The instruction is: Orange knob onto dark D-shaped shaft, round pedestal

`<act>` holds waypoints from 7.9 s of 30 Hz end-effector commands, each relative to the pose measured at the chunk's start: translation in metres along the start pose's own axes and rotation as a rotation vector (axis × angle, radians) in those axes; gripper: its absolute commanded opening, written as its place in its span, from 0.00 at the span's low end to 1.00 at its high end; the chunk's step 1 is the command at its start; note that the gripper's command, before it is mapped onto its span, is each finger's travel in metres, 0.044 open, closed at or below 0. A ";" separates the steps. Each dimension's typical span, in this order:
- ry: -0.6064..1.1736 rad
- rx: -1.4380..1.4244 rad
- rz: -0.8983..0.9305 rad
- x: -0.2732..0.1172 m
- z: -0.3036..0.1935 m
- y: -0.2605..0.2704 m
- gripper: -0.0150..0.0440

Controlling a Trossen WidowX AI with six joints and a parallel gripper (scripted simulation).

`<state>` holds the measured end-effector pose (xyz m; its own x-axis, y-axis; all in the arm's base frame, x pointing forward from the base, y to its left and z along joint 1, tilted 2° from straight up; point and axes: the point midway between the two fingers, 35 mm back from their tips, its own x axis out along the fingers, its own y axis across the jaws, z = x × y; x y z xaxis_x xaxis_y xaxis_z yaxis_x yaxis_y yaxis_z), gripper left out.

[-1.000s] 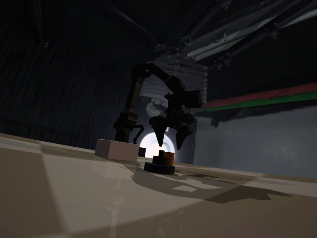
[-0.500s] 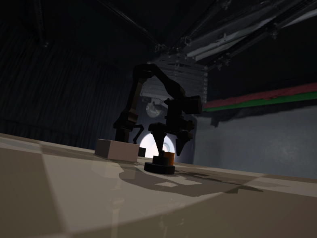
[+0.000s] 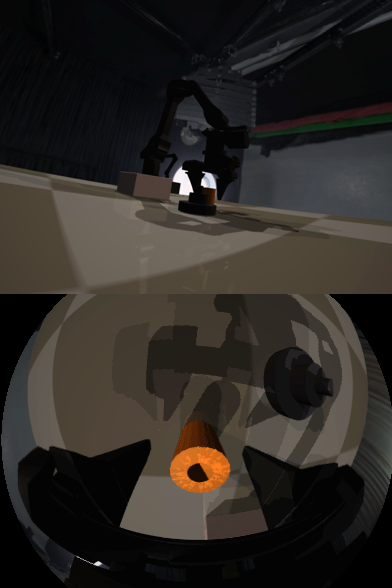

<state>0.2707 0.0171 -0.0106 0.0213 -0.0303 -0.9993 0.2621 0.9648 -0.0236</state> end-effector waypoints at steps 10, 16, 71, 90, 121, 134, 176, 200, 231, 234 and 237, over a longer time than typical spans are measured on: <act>0.001 -0.004 -0.004 0.018 -0.002 -0.001 0.96; 0.001 -0.004 -0.004 0.018 -0.002 -0.001 0.69; -0.001 0.020 -0.002 -0.109 0.024 -0.020 0.25; -0.004 0.011 -0.008 -0.090 0.057 -0.063 0.25; -0.007 -0.004 -0.014 -0.044 0.080 -0.108 0.25; -0.007 0.000 -0.014 -0.048 0.083 -0.109 0.25; -0.007 -0.016 -0.014 -0.044 0.081 -0.108 0.25; -0.007 -0.053 -0.015 -0.050 0.081 -0.108 0.25; -0.006 -0.079 -0.015 -0.050 0.079 -0.108 0.25; -0.006 -0.105 -0.015 -0.051 0.080 -0.108 0.25; -0.006 -0.105 -0.015 -0.051 0.081 -0.108 0.25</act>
<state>0.3172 -0.1061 0.0423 0.0177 -0.0443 -0.9989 0.1743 0.9839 -0.0405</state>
